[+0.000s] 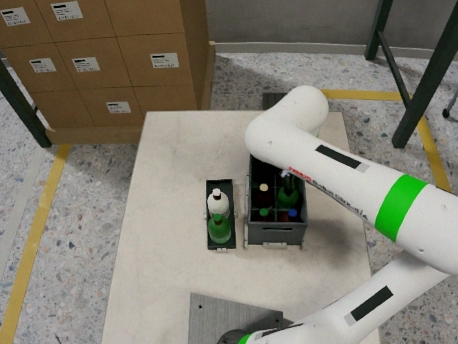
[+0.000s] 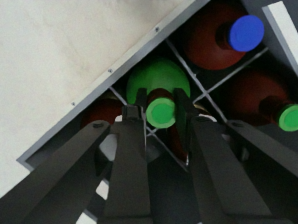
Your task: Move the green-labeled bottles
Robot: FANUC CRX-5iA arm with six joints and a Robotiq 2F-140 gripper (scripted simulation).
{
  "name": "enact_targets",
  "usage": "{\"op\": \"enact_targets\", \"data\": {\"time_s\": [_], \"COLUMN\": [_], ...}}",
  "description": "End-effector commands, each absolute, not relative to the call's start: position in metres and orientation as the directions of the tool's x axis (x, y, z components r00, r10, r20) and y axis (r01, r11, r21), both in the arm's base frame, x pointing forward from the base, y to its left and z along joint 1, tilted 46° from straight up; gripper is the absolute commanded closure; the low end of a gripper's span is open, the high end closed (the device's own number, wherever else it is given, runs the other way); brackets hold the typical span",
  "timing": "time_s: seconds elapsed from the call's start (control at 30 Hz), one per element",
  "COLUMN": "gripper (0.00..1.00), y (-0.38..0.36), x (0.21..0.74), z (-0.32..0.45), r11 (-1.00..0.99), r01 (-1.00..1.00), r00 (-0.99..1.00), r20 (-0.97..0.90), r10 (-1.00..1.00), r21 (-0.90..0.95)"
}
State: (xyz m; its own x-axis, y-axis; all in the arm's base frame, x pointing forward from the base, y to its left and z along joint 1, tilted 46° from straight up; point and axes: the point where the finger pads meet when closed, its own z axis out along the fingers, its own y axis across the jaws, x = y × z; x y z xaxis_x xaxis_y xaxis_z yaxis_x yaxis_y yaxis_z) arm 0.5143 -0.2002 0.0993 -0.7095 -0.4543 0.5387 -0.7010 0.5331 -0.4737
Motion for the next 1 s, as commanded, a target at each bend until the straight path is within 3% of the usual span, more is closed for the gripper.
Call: {"op": "enact_targets", "data": {"time_s": [0.0, 0.97], "gripper": [0.9, 0.9], "y": [-0.2004, -0.2085], "x": [0.515, 0.5144], "z": [0.0992, 0.0913], "r11": [0.532, 0.532], "r01": [-0.701, -0.701], "r00": [-0.71, -0.71], "r20": [0.538, 0.538], "r10": [-0.455, -0.455], "r21": [-0.475, -0.475]}}
